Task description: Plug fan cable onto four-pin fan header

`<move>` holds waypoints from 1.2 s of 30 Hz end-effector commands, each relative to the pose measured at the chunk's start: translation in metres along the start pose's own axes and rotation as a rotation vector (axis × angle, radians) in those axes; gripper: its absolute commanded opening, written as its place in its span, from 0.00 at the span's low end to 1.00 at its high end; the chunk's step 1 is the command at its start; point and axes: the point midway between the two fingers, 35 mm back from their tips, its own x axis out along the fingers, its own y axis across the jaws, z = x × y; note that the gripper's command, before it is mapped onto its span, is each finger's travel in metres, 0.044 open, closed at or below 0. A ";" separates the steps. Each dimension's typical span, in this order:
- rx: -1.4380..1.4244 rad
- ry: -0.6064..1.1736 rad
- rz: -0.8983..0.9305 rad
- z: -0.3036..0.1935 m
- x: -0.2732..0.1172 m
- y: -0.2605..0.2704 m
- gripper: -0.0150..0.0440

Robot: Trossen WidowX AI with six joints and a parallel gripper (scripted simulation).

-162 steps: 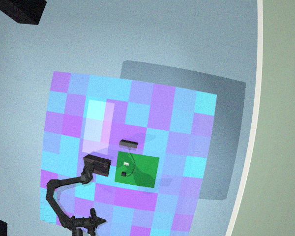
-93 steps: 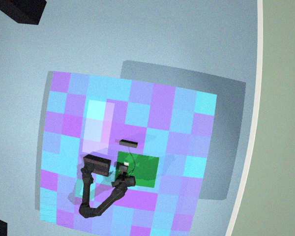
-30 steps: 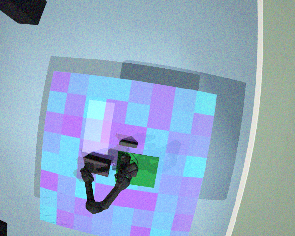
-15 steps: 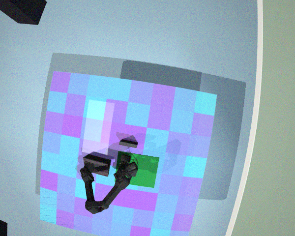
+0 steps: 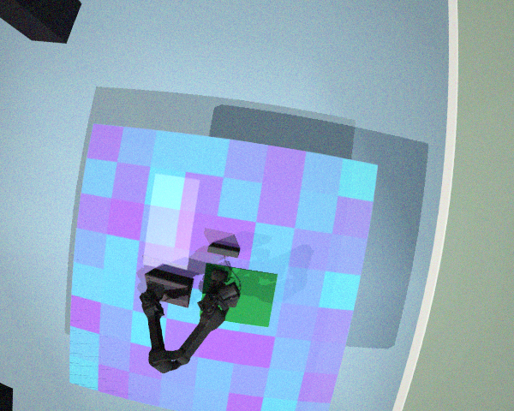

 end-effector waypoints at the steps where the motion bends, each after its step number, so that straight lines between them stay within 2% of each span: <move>1: -0.013 0.013 -0.014 -0.004 0.013 -0.002 0.25; 36: -0.023 0.013 -0.014 -0.001 0.014 -0.002 0.25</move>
